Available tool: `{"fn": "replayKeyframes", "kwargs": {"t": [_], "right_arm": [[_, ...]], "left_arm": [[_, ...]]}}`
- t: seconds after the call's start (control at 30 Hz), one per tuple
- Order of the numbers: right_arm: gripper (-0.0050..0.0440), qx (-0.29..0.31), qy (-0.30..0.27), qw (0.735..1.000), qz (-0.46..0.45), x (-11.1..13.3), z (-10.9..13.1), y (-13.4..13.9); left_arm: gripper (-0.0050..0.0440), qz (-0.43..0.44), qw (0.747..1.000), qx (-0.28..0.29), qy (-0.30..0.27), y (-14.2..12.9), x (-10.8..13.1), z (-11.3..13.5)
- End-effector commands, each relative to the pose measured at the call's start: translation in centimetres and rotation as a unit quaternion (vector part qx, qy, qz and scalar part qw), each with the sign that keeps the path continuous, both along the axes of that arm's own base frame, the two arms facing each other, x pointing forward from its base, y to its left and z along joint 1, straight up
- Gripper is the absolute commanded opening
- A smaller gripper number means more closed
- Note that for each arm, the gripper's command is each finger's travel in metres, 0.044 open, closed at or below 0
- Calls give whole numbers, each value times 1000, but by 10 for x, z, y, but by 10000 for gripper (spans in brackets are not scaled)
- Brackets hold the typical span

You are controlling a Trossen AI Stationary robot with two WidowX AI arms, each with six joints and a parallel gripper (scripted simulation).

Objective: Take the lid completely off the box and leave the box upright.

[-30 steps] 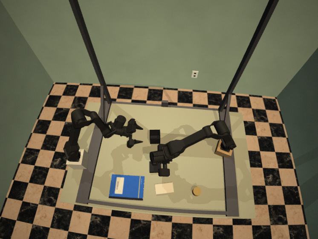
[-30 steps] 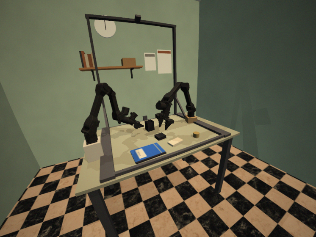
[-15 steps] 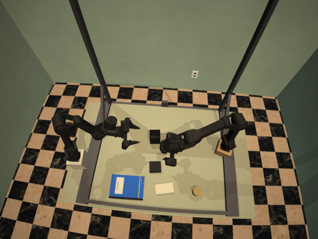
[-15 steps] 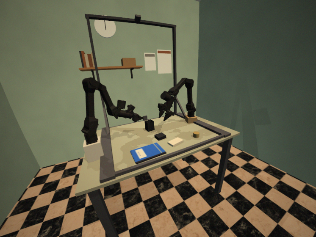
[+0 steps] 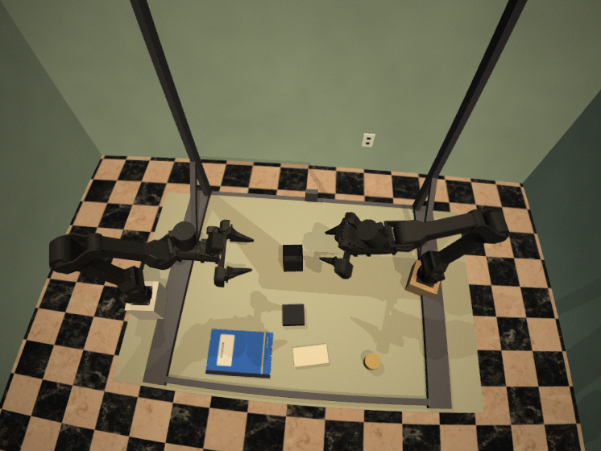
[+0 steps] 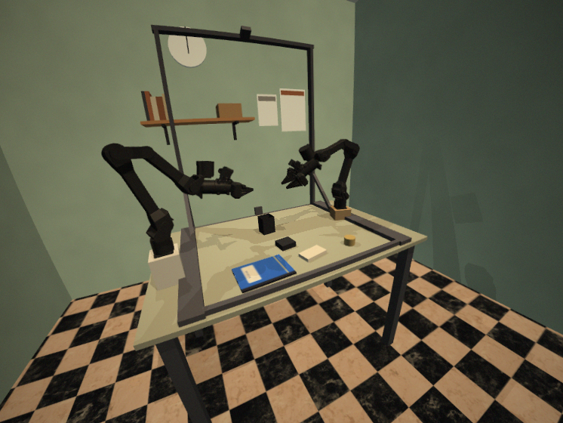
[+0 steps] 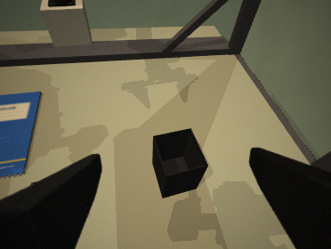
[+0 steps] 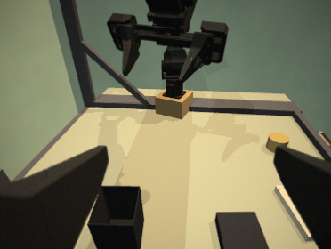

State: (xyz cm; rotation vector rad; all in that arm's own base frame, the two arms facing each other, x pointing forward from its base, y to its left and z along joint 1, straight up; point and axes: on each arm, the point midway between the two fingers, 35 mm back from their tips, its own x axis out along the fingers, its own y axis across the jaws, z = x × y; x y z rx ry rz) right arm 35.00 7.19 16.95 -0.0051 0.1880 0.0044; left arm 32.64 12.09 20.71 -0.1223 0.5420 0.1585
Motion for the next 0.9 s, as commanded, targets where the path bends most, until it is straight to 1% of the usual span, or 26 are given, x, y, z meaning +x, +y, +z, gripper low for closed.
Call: {"fn": "replayKeyframes", "kwargs": {"t": [0.0, 0.13, 0.3, 0.37, 0.43, 0.5, 0.63, 0.87], "right_arm": [[440, 7, -54, 999, 2, -12, 63, -21], [440, 6, -90, 996, 0, -21, 101, -39], [440, 2, -111, 994, -1, -31, 136, -57], [440, 2, -111, 994, -1, -31, 136, -57], [440, 2, -120, 993, -1, -34, 147, -63], [440, 2, -127, 992, -1, -36, 156, -67], [440, 2, -136, 991, -2, -39, 167, -72], [440, 2, -132, 991, -2, -36, 166, -72]], "left_arm": [[403, -21, 994, 25, -108, -43, -9, 43], [403, -42, 982, 39, -182, -73, -12, 73], [403, -63, 964, 55, -254, -102, -14, 102], [403, -63, 964, 55, -254, -102, -14, 102], [403, -68, 958, 59, -272, -109, -15, 109], [403, -73, 955, 62, -279, -116, -11, 111], [403, -77, 951, 65, -293, -121, -12, 117], [403, -77, 951, 64, -293, -121, -12, 116]]}}
